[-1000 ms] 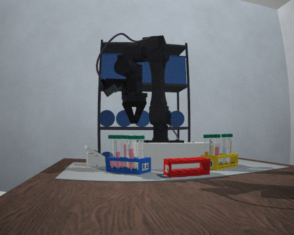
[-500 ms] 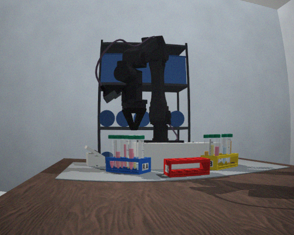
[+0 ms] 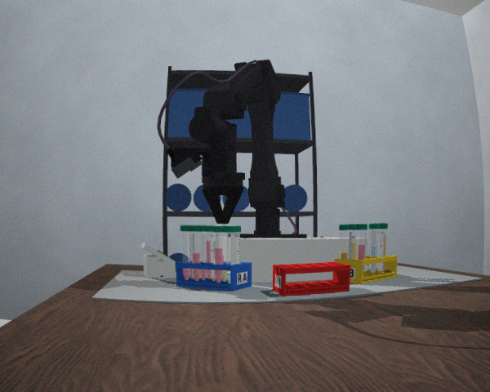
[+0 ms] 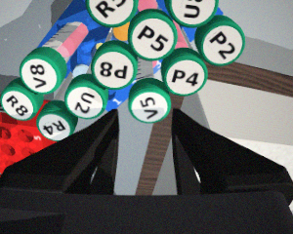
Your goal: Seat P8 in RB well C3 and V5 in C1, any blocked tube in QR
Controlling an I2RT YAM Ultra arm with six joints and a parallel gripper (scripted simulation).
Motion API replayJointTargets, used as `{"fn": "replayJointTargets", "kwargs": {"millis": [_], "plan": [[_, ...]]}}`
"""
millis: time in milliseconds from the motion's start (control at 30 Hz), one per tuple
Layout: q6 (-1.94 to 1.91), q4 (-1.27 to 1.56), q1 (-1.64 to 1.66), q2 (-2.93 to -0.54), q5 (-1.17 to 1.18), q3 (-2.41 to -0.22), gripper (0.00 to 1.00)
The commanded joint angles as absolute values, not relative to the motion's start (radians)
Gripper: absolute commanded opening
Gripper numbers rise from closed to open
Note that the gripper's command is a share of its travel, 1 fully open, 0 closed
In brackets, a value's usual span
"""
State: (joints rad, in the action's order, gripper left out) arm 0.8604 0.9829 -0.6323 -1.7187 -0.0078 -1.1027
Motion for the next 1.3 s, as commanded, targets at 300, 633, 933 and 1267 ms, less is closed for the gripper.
{"fn": "replayJointTargets", "kwargs": {"millis": [300, 633, 933, 1267], "plan": [[0.867, 0.961, -0.620, -1.687, -0.011, -1.092, 0.30], [0.864, 0.949, -0.630, -1.688, -0.010, -1.079, 0.30], [0.862, 0.938, -0.632, -1.692, -0.010, -1.057, 0.30], [0.860, 0.920, -0.636, -1.722, -0.010, -1.044, 0.30]]}}
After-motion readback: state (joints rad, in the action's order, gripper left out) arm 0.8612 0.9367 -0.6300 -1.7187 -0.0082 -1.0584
